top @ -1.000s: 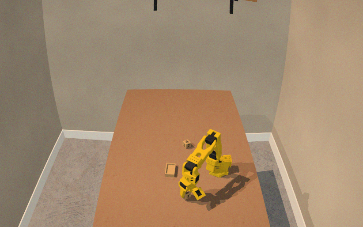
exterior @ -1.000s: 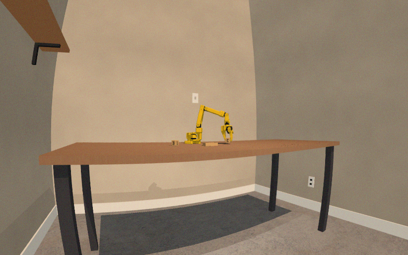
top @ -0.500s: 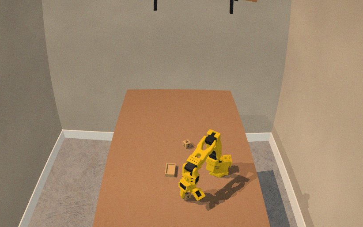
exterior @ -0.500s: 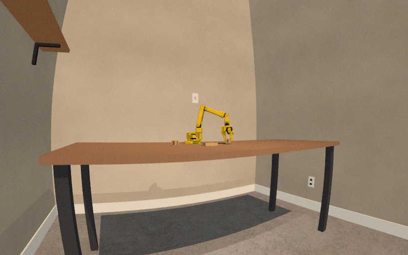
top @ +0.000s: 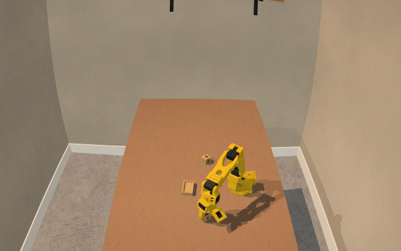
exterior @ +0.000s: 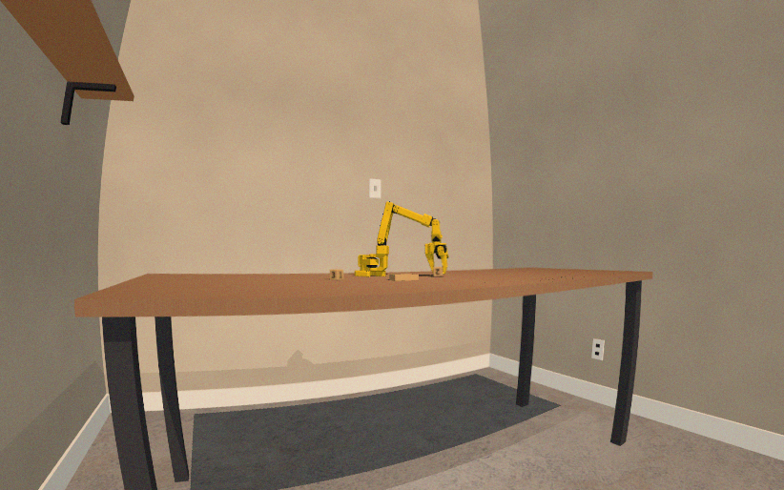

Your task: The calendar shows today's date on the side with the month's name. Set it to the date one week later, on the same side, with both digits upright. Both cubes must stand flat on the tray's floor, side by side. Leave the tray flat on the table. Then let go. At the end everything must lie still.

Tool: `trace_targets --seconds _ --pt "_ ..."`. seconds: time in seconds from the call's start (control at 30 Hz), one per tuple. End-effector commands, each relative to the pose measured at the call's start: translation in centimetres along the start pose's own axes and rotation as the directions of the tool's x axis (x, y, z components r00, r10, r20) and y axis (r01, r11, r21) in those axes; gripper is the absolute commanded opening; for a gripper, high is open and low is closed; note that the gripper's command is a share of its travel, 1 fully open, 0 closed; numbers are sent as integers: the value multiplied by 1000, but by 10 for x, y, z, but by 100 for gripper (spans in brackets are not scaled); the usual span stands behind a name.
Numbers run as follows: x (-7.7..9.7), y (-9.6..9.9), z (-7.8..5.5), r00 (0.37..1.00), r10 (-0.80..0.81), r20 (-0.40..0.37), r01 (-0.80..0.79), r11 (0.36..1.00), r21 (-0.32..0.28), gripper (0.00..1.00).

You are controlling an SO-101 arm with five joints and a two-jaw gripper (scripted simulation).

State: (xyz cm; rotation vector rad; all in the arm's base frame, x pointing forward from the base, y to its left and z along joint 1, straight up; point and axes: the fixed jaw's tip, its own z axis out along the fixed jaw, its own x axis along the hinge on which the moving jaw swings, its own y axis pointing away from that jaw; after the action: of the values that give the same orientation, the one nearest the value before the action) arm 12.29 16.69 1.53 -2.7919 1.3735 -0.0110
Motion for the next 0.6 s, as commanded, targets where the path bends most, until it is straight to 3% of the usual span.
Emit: trace_targets --seconds 0.0,0.23,0.57 --pt "-3 -3 -3 1000 -18 9 17 1000 25 4" --pt "-3 -3 -3 1000 -18 9 17 1000 25 16" --pt "-3 -3 -3 1000 -18 8 17 1000 25 18"
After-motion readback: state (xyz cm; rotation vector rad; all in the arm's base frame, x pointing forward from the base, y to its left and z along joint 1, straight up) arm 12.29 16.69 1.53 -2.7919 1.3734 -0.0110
